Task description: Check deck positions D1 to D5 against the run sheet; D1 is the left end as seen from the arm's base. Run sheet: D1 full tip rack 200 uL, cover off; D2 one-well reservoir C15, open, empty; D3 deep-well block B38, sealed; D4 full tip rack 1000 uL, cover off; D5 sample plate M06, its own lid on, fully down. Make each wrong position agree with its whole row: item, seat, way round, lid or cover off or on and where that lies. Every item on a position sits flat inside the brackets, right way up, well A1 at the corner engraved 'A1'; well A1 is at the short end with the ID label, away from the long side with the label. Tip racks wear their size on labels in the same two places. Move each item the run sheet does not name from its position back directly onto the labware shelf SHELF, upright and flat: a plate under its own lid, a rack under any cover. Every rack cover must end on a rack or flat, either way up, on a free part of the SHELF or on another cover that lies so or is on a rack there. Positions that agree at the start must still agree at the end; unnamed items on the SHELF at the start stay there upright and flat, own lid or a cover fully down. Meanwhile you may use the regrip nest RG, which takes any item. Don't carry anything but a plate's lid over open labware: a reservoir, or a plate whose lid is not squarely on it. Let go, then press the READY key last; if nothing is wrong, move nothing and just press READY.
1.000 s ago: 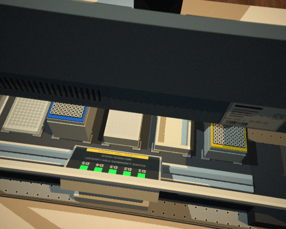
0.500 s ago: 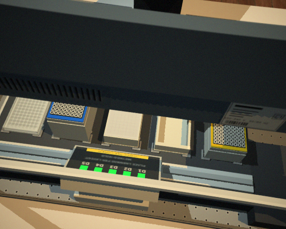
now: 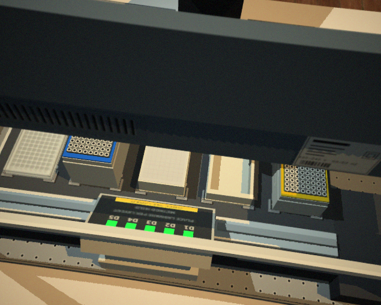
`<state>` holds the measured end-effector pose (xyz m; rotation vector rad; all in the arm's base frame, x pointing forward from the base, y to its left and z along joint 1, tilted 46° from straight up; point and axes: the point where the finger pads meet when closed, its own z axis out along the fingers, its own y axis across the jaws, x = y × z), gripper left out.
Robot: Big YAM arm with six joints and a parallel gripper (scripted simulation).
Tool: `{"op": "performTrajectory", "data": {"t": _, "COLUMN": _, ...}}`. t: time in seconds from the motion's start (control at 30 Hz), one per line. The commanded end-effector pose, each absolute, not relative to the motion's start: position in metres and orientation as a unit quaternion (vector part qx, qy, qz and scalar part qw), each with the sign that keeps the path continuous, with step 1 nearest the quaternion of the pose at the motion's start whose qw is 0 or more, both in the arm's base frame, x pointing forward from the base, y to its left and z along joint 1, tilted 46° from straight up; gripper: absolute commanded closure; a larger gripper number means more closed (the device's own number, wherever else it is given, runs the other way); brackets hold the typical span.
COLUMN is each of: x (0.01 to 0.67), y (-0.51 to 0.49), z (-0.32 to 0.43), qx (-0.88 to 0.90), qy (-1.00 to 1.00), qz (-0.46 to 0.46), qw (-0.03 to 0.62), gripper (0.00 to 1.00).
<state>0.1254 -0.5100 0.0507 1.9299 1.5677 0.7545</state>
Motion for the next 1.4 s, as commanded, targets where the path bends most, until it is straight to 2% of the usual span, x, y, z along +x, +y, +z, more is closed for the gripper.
{"op": "performTrajectory", "data": {"t": 0.0, "x": 0.12, "y": -0.528, "z": 0.064, "qx": 0.71, "qy": 0.587, "qz": 0.27, "qw": 0.282, "gripper": 1.0}}
{"op": "performTrajectory", "data": {"t": 0.9, "x": 0.12, "y": -0.525, "z": 0.065, "qx": 0.713, "qy": 0.583, "qz": 0.269, "qw": 0.282, "gripper": 1.0}}
{"op": "performTrajectory", "data": {"t": 1.37, "x": 0.144, "y": -0.516, "z": 0.037, "qx": 0.714, "qy": 0.584, "qz": 0.279, "qw": 0.27, "gripper": 1.0}}
